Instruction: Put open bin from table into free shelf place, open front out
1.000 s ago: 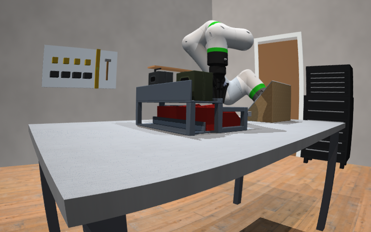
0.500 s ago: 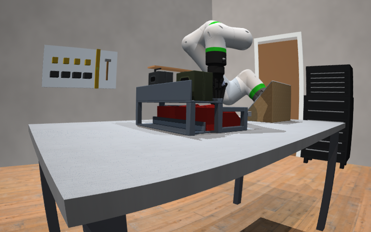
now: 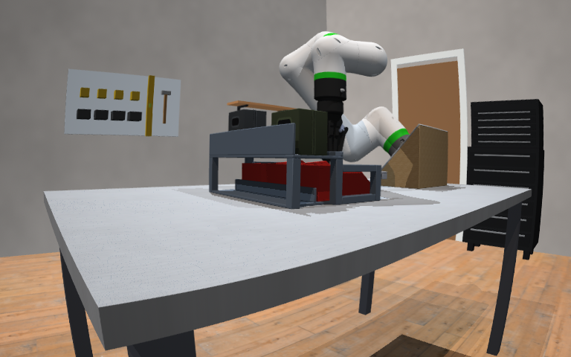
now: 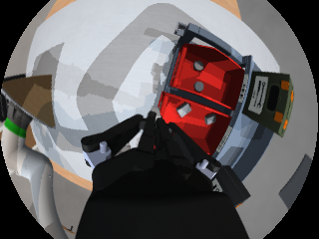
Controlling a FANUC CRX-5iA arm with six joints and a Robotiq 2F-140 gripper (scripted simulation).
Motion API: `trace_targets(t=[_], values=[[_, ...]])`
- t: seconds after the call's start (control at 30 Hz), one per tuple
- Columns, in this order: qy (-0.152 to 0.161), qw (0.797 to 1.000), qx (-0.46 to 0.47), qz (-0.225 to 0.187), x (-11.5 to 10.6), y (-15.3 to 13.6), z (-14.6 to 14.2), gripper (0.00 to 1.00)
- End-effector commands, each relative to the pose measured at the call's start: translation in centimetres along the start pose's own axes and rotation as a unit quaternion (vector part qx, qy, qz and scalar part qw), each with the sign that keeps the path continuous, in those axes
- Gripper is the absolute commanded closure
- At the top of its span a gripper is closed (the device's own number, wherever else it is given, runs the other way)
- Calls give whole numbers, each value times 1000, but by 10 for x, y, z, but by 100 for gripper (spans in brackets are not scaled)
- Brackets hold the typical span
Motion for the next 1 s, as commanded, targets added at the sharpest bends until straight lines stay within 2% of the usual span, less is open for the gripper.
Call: trace_targets(t=[0.0,0.97], values=[[0,1000,0,0,0,0,3,100],[0,1000,0,0,0,0,13,100]])
Point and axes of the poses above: the point where the finger pads meet when closed, its own x axis out along the fingers, its own z axis across the jaws, y = z × x, the point moved 6 cm from there along -x, back along the fingers, and after that the axes turned 2 degrees about -x, right-handed, at the moved point
